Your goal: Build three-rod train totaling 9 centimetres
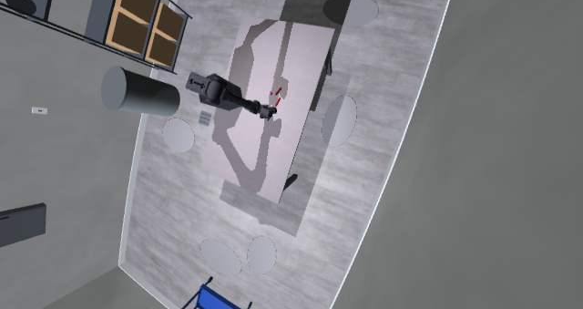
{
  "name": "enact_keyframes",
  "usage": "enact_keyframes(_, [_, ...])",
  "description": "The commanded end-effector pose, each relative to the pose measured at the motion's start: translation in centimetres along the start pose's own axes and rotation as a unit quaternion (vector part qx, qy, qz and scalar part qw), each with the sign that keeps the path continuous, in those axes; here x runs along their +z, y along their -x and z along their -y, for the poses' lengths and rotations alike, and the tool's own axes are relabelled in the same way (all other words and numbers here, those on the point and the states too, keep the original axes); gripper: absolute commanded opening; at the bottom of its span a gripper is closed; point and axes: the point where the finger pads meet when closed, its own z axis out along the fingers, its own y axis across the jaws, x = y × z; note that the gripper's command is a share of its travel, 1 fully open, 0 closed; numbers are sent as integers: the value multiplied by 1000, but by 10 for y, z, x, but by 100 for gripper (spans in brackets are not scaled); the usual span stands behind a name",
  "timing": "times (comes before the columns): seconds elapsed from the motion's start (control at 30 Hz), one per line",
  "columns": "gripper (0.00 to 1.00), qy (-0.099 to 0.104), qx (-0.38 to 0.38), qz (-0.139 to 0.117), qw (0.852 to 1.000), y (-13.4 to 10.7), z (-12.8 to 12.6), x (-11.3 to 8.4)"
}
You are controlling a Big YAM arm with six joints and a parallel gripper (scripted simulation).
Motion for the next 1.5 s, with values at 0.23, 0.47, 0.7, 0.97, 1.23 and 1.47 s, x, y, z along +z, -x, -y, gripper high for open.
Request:
enact_keyframes(0.23, [4,-2,-2,10,1000,5,-4,-5])
enact_keyframes(0.47, [4,-2,-2,10,1000,5,-4,-5])
enact_keyframes(0.7, [4,2,-2,0,1000,-4,-7,4])
enact_keyframes(0.97, [4,-1,-2,6,1000,4,-4,11])
enact_keyframes(1.23, [4,-2,-2,9,1000,6,-4,12])
enact_keyframes(1.47, [4,0,-2,5,1000,3,-5,12])
